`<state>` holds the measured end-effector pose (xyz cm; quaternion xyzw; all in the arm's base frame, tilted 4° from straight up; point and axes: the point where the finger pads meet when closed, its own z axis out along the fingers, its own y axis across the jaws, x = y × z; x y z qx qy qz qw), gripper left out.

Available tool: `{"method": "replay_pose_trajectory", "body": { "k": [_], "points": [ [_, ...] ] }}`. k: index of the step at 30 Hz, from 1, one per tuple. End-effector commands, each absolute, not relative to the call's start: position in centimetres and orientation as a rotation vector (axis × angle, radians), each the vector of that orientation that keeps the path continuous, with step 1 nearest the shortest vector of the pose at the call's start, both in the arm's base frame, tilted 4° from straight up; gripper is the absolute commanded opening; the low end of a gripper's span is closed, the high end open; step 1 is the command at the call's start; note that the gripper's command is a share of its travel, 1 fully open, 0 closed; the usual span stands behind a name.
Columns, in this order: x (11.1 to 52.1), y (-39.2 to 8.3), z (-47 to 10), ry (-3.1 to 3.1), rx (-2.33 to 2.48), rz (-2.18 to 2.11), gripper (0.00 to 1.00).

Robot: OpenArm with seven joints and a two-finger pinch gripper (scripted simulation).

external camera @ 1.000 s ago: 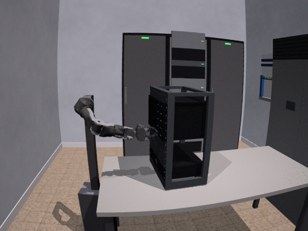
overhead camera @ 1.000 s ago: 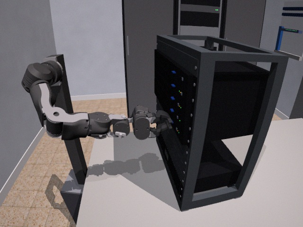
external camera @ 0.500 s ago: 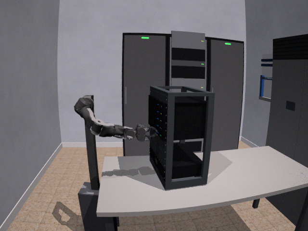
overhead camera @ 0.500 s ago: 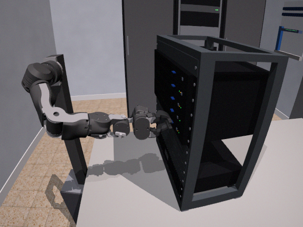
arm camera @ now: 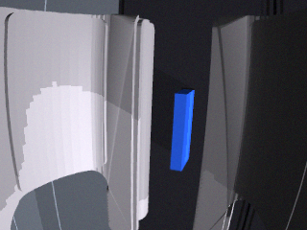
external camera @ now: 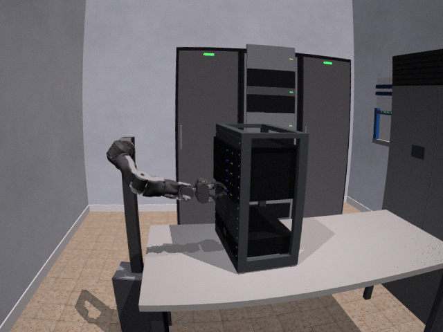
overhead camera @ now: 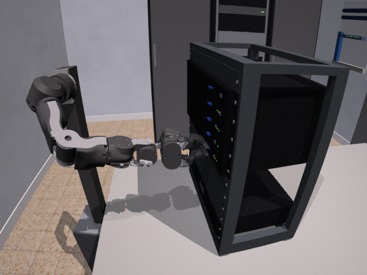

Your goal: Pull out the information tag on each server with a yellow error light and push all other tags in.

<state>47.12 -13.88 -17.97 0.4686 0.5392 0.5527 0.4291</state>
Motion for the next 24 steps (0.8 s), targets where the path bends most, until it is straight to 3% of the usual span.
{"method": "replay_pose_trajectory", "body": {
  "k": [1,24],
  "points": [
    [47.02,-13.78,-18.22,1.353,1.17,1.38,0.1],
    [47.76,-13.6,-18.3,1.353,1.169,1.38,0.1]
  ]
}}
